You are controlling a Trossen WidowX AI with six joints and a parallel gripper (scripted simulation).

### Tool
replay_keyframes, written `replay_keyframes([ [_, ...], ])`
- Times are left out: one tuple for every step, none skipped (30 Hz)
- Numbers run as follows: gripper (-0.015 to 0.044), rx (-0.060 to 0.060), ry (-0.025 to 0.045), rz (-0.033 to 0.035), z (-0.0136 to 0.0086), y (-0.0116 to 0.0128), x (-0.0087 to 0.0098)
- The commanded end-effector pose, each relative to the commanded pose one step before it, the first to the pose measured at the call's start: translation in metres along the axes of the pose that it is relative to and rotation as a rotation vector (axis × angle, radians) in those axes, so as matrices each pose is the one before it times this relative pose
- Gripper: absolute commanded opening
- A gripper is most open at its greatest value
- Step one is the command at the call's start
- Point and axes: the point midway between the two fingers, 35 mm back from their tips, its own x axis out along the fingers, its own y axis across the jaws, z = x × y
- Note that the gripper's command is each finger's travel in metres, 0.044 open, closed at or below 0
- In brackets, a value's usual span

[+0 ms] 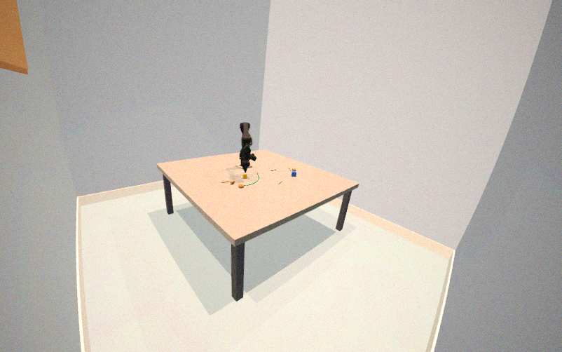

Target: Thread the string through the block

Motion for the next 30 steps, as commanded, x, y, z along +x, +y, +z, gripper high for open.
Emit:
replay_keyframes([
  [0.0440,0.0591,0.00358,0.00539,-0.00081,0.00072,0.00025],
  [0.0440,0.0816,0.00000,-0.00010,-0.00001,-0.00016,-0.00044],
  [0.0440,0.0990,-0.00001,-0.00011,0.00001,-0.00019,-0.00054],
  [0.0440,0.0990,-0.00002,-0.00011,0.00003,-0.00019,-0.00054],
  [0.0440,0.0990,-0.00003,-0.00011,0.00004,-0.00018,-0.00054],
  [0.0440,0.0990,-0.00004,-0.00010,0.00006,-0.00018,-0.00054],
  [0.0440,0.0990,-0.00005,-0.00010,0.00008,-0.00017,-0.00054],
  [0.0440,0.0990,-0.00006,-0.00009,0.00009,-0.00016,-0.00054],
  [0.0440,0.0990,-0.00006,-0.00007,0.00011,-0.00015,-0.00053],
  [0.0440,0.0989,-0.00001,0.00000,0.00012,-0.00012,-0.00052],
  [0.0440,0.0989,-0.00001,0.00000,0.00013,-0.00011,-0.00052],
  [0.0440,0.0989,-0.00001,0.00000,0.00014,-0.00010,-0.00052],
  [0.0440,0.0989,0.00000,0.00001,0.00015,-0.00008,-0.00052],
  [0.0440,0.0989,0.00000,0.00001,0.00016,-0.00007,-0.00052],
  [0.0440,0.0989,0.00000,0.00001,0.00016,-0.00005,-0.00052],
  [0.0440,0.0989,0.00001,0.00001,0.00016,-0.00003,-0.00052],
  [0.0440,0.0989,0.00001,0.00001,0.00016,-0.00002,-0.00052],
  [0.0440,0.0989,0.00001,0.00000,0.00016,0.00000,-0.00052],
  [0.0440,0.0989,0.00001,0.00000,0.00016,0.00002,-0.00051],
  [0.0440,0.0989,0.00002,0.00000,0.00016,0.00003,-0.00051],
  [0.0440,0.0959,0.00002,-0.00001,0.00015,0.00005,-0.00051],
  [0.0440,0.0642,0.00002,-0.00001,0.00014,0.00006,-0.00050],
  [0.0440,0.0636,0.00001,-0.00001,0.00009,0.00004,-0.00033],
  [0.0440,0.0629,0.00001,-0.00001,0.00009,0.00005,-0.00033],
  [0.0440,0.0641,0.00001,-0.00001,0.00008,0.00005,-0.00033],
  [0.0440,0.0641,0.00001,-0.00001,0.00008,0.00006,-0.00033],
  [0.0440,0.0636,0.00001,-0.00001,0.00008,0.00006,-0.00033],
  [0.0440,0.0637,0.00001,-0.00001,0.00007,0.00007,-0.00033],
  [0.0440,0.0631,0.00001,-0.00002,0.00007,0.00007,-0.00033],
  [0.0440,0.0632,0.00002,-0.00002,0.00009,0.00011,-0.00048],
])
